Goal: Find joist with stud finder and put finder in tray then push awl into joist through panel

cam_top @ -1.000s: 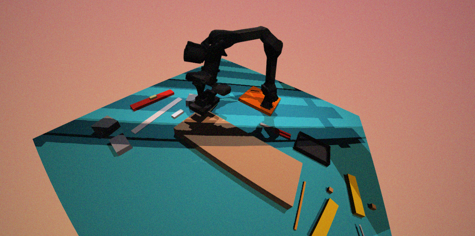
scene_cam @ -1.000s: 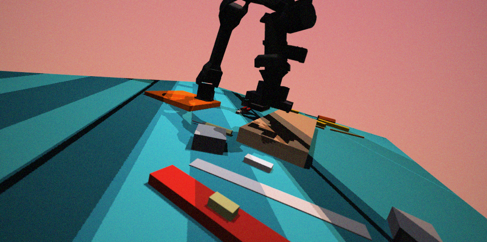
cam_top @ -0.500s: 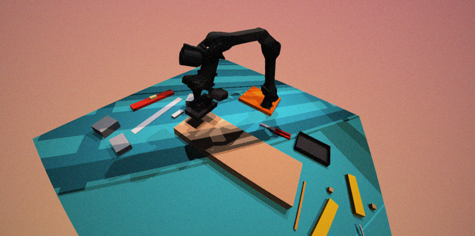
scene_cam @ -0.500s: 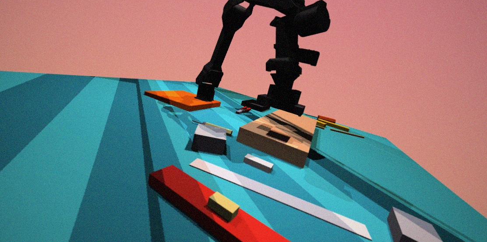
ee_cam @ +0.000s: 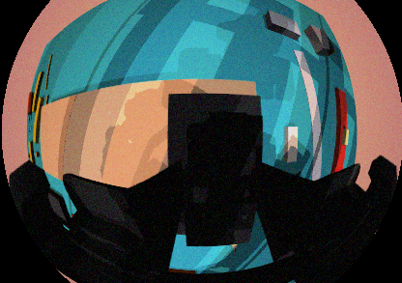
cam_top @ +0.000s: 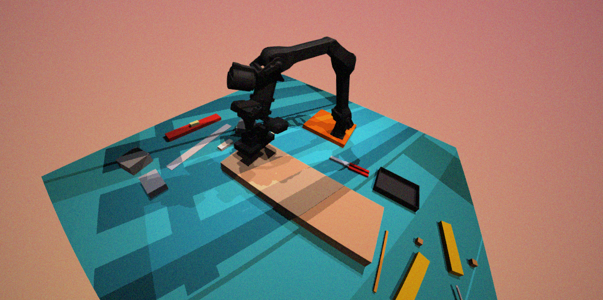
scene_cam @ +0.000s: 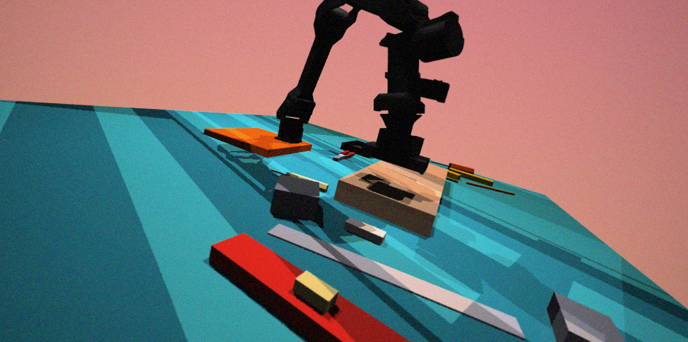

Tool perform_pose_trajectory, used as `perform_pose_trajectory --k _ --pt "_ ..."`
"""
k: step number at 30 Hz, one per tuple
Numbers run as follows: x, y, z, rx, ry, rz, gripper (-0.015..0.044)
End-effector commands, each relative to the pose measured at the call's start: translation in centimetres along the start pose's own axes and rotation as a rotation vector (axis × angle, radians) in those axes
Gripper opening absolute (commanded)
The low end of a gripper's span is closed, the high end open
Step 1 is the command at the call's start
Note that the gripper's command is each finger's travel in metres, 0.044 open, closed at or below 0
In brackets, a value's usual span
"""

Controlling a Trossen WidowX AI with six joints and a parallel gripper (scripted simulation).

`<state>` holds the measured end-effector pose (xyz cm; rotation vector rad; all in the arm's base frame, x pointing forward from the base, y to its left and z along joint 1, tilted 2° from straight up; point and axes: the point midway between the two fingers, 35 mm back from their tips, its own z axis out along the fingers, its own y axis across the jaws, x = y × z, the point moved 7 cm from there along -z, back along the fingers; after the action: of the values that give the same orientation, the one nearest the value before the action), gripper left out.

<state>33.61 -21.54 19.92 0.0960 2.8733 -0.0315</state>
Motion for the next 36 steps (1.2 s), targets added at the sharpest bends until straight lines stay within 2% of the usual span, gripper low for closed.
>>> perform_pose_trajectory --k 1,36 --pt "0.0 -0.1 0.4 0.005 -0.006 0.002 0.0000" --pt "1.5 -0.2 5.2 0.005 -0.004 0.002 0.0000"
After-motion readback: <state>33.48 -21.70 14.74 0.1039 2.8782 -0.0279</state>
